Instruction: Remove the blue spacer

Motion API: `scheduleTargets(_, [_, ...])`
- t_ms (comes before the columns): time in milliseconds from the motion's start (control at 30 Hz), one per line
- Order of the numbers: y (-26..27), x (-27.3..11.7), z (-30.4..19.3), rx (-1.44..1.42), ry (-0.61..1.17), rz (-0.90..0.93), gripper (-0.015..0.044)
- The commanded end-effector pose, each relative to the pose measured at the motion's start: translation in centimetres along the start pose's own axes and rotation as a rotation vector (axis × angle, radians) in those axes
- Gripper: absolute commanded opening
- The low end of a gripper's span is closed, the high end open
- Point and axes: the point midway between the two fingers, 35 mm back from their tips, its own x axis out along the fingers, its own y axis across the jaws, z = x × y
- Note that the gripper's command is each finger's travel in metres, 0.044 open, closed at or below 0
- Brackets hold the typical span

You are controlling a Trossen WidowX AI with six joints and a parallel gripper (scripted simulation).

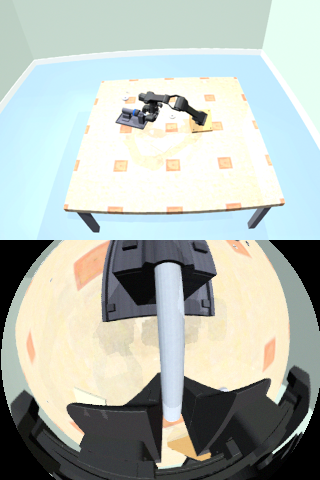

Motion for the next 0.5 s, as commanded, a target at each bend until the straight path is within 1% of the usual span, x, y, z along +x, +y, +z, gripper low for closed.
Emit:
scheduleTargets(0, [0.02, -0.06, -0.10, -0.005, 0.000, -0.001, 0.0000])
scheduleTargets(467, [0.02, -0.05, -0.22, -0.005, 0.000, -0.001, 0.0000])
